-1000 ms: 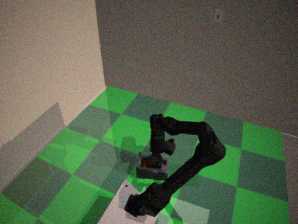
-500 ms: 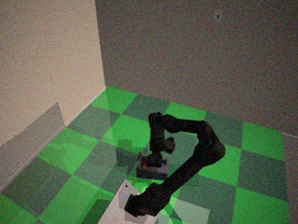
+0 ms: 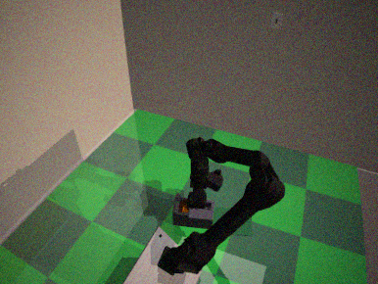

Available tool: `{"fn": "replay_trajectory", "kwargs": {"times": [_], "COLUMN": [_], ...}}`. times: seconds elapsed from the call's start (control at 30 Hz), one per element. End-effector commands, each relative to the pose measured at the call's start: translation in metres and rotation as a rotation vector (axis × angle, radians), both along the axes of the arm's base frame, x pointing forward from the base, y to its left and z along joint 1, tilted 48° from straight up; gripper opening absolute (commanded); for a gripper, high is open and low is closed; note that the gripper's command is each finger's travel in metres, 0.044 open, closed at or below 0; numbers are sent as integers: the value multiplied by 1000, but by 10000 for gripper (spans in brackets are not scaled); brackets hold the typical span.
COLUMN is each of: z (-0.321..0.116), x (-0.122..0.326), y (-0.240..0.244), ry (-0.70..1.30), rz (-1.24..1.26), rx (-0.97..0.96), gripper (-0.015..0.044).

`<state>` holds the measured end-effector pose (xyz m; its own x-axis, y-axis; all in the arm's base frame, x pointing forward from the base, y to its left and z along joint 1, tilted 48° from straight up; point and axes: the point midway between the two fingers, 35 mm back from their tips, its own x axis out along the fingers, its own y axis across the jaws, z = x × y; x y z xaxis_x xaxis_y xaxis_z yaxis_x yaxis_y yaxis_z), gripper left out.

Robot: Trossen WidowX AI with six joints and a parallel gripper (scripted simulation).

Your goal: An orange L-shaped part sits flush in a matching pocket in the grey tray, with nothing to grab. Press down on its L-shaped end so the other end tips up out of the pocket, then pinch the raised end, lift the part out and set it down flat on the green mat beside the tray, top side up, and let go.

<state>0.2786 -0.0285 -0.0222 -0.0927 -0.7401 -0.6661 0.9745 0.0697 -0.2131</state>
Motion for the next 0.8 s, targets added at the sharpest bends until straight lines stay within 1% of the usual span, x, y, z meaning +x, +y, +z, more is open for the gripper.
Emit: {"fn": "replay_trajectory", "kwargs": {"times": [0.0,0.77], "z": [7,31], "x": [2,5], "y": [9,36], "ry": [-11,-10], "rz": [1,1], "rx": [14,15], "gripper": [0,0]}}
